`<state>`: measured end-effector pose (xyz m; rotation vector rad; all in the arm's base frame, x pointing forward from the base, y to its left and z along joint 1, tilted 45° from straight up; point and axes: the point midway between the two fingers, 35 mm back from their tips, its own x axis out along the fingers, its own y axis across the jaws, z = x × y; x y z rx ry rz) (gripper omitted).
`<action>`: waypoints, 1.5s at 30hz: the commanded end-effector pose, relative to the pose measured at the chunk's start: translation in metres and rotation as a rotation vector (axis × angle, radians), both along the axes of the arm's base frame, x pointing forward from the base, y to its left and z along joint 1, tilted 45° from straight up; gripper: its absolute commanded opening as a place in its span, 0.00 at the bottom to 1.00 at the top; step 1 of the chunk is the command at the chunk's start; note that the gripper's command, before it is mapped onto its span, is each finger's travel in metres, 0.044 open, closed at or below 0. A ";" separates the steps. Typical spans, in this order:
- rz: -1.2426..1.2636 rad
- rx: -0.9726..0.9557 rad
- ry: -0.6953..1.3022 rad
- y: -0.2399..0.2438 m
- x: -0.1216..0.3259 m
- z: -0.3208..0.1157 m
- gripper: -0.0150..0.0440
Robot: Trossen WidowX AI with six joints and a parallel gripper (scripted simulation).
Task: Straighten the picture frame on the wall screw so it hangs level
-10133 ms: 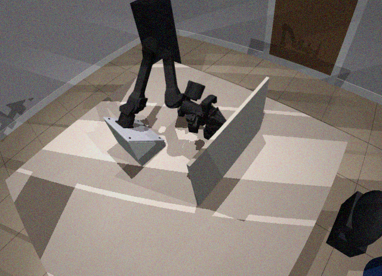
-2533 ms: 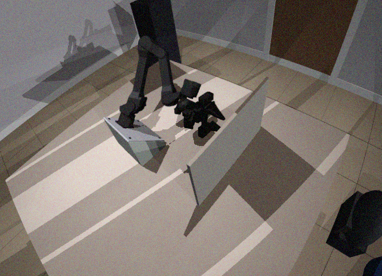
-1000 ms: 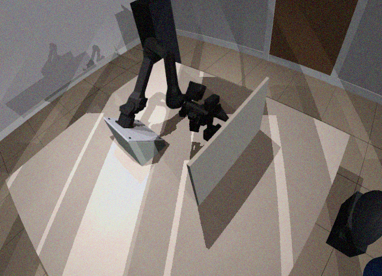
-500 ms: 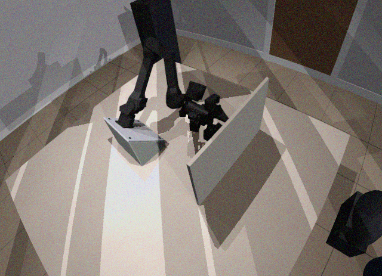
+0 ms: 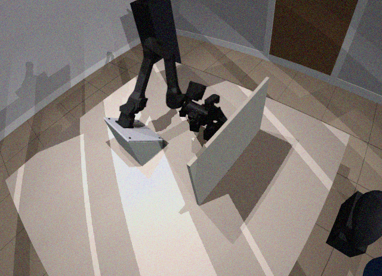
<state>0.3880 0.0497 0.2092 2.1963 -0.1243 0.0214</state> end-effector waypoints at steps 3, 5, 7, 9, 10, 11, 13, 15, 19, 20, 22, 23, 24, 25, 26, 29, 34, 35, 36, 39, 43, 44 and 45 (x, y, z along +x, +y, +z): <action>0.003 0.004 -0.001 0.001 0.000 0.000 0.38; 0.003 0.004 -0.001 0.001 0.000 0.000 0.36; 0.003 0.004 -0.001 0.001 0.000 0.000 0.30; 0.003 0.004 -0.001 0.001 0.000 0.000 0.25; 0.003 0.004 -0.001 0.001 0.000 0.000 0.25; 0.003 0.004 -0.001 0.001 0.000 0.000 0.25; 0.003 0.004 -0.001 0.000 0.000 0.000 0.25; 0.003 0.004 -0.001 0.000 0.000 0.000 0.25; 0.003 0.004 -0.001 0.000 0.000 0.001 0.25; 0.003 0.004 -0.001 -0.001 0.000 0.001 0.25; 0.003 0.004 -0.001 -0.001 0.000 0.002 0.25; 0.003 0.004 -0.001 -0.001 0.000 0.002 0.25; 0.003 0.004 -0.001 -0.001 0.000 0.002 0.25; 0.003 0.004 -0.001 -0.002 0.000 0.002 0.25; 0.003 0.004 -0.001 -0.002 0.000 0.003 0.25; 0.003 0.004 -0.001 -0.002 0.000 0.003 0.25; 0.003 0.004 -0.001 -0.003 -0.001 0.005 0.25; 0.003 0.004 -0.001 -0.004 -0.001 0.005 0.25; 0.003 0.004 -0.001 -0.004 -0.001 0.005 0.25; 0.003 0.004 -0.001 -0.004 -0.001 0.006 0.25; 0.003 0.004 -0.001 -0.005 -0.001 0.007 0.25; 0.003 0.004 -0.001 -0.005 -0.001 0.007 0.25; 0.003 0.004 -0.001 -0.005 -0.001 0.007 0.25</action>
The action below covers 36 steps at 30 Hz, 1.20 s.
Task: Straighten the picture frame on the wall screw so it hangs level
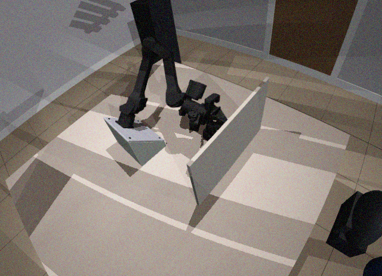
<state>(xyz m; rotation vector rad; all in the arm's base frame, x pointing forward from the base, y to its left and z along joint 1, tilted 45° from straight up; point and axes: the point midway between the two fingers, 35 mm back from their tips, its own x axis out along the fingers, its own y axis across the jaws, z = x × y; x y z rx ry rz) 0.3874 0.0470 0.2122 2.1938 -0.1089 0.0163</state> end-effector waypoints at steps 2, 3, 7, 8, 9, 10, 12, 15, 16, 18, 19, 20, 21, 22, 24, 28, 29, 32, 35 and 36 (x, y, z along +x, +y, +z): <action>-0.006 0.007 -0.011 -0.003 0.000 0.005 0.25; -0.006 0.007 -0.011 -0.003 0.000 0.005 0.25; -0.006 0.007 -0.011 -0.003 0.000 0.005 0.25; -0.006 0.007 -0.011 -0.003 0.000 0.004 0.25; -0.006 0.007 -0.011 -0.002 0.000 0.004 0.25; -0.006 0.007 -0.011 -0.002 0.000 0.004 0.25; -0.006 0.007 -0.011 -0.002 0.000 0.004 0.25; -0.006 0.007 -0.011 -0.002 0.000 0.003 0.25; -0.006 0.007 -0.011 -0.002 0.000 0.004 0.25; -0.006 0.007 -0.011 -0.002 0.000 0.004 0.25; -0.006 0.007 -0.011 -0.002 0.000 0.003 0.25; -0.006 0.007 -0.011 -0.002 0.000 0.003 0.25; -0.006 0.007 -0.011 -0.002 0.000 0.003 0.25; -0.006 0.007 -0.011 -0.002 0.000 0.003 0.25; -0.006 0.007 -0.011 -0.003 0.000 0.003 0.25; -0.006 0.007 -0.011 -0.003 0.000 0.003 0.25; -0.006 0.007 -0.011 -0.003 0.000 0.003 0.25; -0.006 0.007 -0.011 -0.003 0.000 0.002 0.25; -0.006 0.007 -0.011 -0.004 0.000 0.003 0.25; -0.006 0.007 -0.011 -0.004 0.000 0.003 0.25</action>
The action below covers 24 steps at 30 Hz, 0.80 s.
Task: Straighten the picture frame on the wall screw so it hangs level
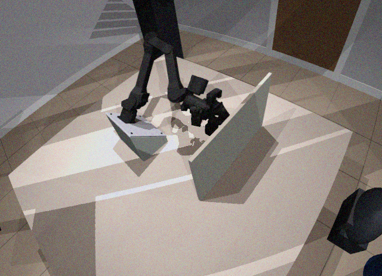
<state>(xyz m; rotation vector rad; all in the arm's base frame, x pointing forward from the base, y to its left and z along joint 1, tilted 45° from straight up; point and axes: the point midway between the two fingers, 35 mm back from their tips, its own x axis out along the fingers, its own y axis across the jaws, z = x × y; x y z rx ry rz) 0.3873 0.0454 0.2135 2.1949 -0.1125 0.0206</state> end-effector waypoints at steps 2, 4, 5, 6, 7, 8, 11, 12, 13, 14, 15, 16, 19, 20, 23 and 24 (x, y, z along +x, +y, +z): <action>-0.005 0.006 -0.006 -0.002 0.000 0.001 0.25; -0.005 0.006 -0.006 -0.003 0.000 0.001 0.25; -0.005 0.006 -0.006 -0.003 0.000 0.001 0.25; -0.005 0.006 -0.006 -0.003 0.000 0.001 0.25; -0.005 0.006 -0.006 -0.003 0.000 0.001 0.25; -0.005 0.006 -0.006 -0.003 0.000 0.001 0.25; -0.005 0.006 -0.006 -0.004 0.000 0.000 0.25; -0.005 0.006 -0.006 -0.004 0.000 -0.001 0.25; -0.005 0.006 -0.006 -0.005 0.000 -0.001 0.25; -0.005 0.006 -0.006 -0.005 0.000 -0.001 0.25; -0.005 0.006 -0.006 -0.006 0.000 -0.001 0.25; -0.005 0.006 -0.006 -0.006 0.000 -0.001 0.25; -0.005 0.006 -0.006 -0.006 0.000 -0.002 0.25; -0.005 0.006 -0.006 -0.006 0.000 -0.002 0.25; -0.005 0.005 -0.006 -0.007 0.000 -0.002 0.25; -0.005 0.005 -0.006 -0.007 0.000 -0.002 0.25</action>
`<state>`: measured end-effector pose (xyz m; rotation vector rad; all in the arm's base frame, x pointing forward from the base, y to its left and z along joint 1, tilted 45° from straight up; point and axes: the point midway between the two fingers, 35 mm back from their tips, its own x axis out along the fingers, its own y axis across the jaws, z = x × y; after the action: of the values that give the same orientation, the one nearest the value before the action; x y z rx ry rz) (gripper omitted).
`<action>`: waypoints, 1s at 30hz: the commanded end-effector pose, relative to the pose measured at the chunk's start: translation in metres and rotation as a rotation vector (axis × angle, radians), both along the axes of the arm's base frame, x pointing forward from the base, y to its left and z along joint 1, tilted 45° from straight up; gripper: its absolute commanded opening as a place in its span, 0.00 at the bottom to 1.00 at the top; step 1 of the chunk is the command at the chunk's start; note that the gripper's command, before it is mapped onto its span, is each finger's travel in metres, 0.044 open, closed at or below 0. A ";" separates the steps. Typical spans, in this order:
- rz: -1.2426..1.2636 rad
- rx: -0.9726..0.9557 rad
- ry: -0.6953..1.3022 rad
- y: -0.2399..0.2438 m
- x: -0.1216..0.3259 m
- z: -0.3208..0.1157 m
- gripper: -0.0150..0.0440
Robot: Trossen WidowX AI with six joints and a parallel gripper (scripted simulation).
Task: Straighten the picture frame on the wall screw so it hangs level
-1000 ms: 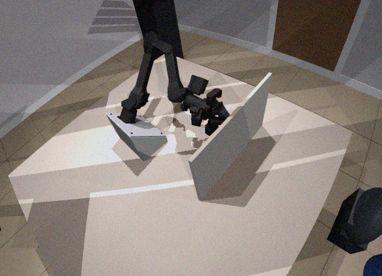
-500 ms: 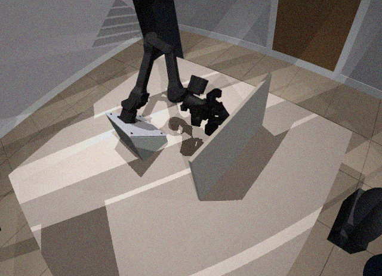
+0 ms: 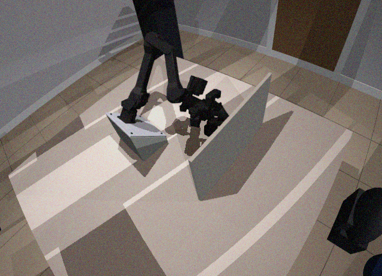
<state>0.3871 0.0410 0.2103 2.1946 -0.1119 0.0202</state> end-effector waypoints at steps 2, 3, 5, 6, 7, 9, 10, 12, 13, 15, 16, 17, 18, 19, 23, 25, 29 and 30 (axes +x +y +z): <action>-0.005 0.006 -0.007 -0.002 0.000 0.001 0.25; -0.005 0.006 -0.007 -0.002 0.000 0.001 0.25; -0.005 0.006 -0.007 -0.002 0.000 0.001 0.25; -0.005 0.006 -0.007 -0.002 0.000 0.001 0.25; -0.005 0.006 -0.007 -0.002 0.000 0.001 0.25; -0.005 0.006 -0.007 -0.002 0.000 0.001 0.25; -0.005 0.006 -0.007 -0.002 0.000 0.001 0.25; -0.005 0.006 -0.007 -0.002 0.000 0.001 0.25; -0.005 0.006 -0.007 -0.002 0.000 0.000 0.25; -0.005 0.006 -0.007 -0.002 0.000 0.000 0.25; -0.005 0.006 -0.007 -0.001 0.000 0.000 0.25; -0.005 0.006 -0.007 -0.001 0.000 -0.001 0.25; -0.005 0.006 -0.007 -0.001 0.000 -0.001 0.25; -0.005 0.006 -0.007 -0.001 0.000 -0.001 0.25; -0.005 0.006 -0.007 0.000 0.000 -0.002 0.25; -0.005 0.006 -0.006 0.000 0.000 -0.003 0.25; -0.005 0.006 -0.006 0.001 0.001 -0.004 0.25; -0.005 0.006 -0.006 0.001 0.001 -0.004 0.25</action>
<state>0.3879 0.0432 0.2061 2.1955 -0.1092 0.0238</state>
